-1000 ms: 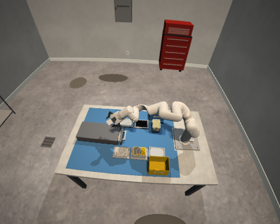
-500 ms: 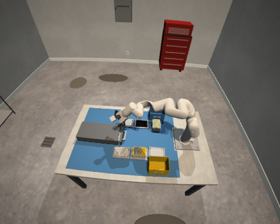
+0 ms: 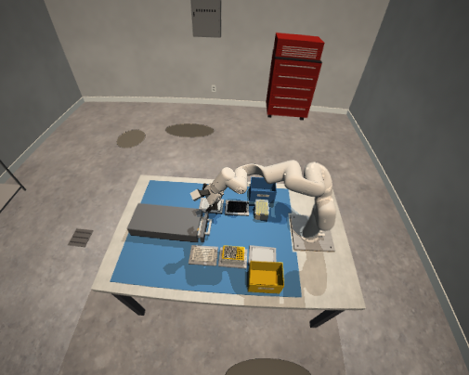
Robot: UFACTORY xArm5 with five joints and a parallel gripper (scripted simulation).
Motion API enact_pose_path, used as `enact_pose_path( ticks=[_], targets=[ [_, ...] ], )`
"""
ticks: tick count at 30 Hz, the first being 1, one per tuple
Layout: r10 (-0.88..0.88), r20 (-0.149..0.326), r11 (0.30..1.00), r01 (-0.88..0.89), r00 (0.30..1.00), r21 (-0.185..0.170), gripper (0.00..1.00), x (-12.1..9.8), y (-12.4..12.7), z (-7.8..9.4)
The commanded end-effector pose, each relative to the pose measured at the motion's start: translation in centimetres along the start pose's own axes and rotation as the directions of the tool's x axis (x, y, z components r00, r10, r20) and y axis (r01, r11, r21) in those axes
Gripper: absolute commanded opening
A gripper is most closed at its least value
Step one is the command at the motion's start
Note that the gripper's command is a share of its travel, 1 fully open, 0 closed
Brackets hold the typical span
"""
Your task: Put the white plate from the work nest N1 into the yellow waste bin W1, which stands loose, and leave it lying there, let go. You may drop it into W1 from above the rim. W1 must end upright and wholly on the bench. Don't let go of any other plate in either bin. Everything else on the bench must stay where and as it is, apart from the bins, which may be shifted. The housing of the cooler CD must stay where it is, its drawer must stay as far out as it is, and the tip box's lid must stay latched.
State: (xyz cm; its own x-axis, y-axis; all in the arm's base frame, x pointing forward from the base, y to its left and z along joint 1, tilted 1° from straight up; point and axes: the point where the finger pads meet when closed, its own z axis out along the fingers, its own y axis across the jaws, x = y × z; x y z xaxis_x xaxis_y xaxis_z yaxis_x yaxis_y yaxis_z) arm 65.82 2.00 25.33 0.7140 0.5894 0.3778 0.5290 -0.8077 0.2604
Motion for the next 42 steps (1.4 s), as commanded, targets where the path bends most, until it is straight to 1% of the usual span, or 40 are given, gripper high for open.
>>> enact_pose_path(
  ticks=[1, 3, 7, 10, 11, 13, 16, 19, 23, 24, 27, 28, 30, 33, 36, 37, 41, 42],
  targets=[
    [0.041, 0.023, 0.999, -0.042, 0.999, 0.013, 1.0, -1.3, -0.7, -1.2],
    [0.093, 0.059, 0.995, -0.095, 0.994, 0.031, 1.0, -2.1, -1.1, -1.7],
    [0.101, 0.065, 0.994, -0.104, 0.993, 0.033, 1.0, -3.4, -1.9, -2.5],
    [0.177, 0.123, 0.981, -0.185, 0.976, 0.052, 1.0, -4.5, -2.5, -3.2],
    [0.185, 0.129, 0.98, -0.193, 0.974, 0.053, 1.0, -4.9, -2.8, -3.4],
    [0.185, 0.129, 0.98, -0.193, 0.974, 0.053, 1.0, -4.9, -2.8, -3.4],
    [0.185, 0.129, 0.98, -0.193, 0.974, 0.053, 1.0, -5.9, -3.4, -4.0],
    [0.257, 0.189, 0.96, -0.273, 0.948, 0.062, 1.0, -7.1, -4.0, -4.7],
    [0.264, 0.196, 0.958, -0.281, 0.944, 0.062, 1.0, -8.5, -4.9, -5.6],
    [0.264, 0.196, 0.958, -0.281, 0.944, 0.062, 1.0, -8.5, -4.9, -5.6],
    [0.333, 0.257, 0.932, -0.358, 0.908, 0.06, 1.0, -9.7, -5.6, -6.2],
    [0.339, 0.263, 0.929, -0.366, 0.903, 0.06, 1.0, -10.1, -5.9, -6.4],
    [0.339, 0.263, 0.929, -0.366, 0.903, 0.06, 1.0, -10.1, -5.9, -6.4],
    [0.339, 0.263, 0.929, -0.366, 0.903, 0.059, 1.0, -11.2, -6.6, -7.1],
    [0.403, 0.324, 0.897, -0.44, 0.856, 0.048, 1.0, -12.4, -7.3, -7.7],
    [0.409, 0.33, 0.893, -0.447, 0.851, 0.046, 1.0, -12.7, -7.6, -7.9],
    [0.409, 0.33, 0.893, -0.447, 0.851, 0.046, 1.0, -14.0, -8.4, -8.6],
    [0.429, 0.35, 0.882, -0.47, 0.833, 0.04, 1.0, -14.4, -8.6, -8.8]
  ],
)
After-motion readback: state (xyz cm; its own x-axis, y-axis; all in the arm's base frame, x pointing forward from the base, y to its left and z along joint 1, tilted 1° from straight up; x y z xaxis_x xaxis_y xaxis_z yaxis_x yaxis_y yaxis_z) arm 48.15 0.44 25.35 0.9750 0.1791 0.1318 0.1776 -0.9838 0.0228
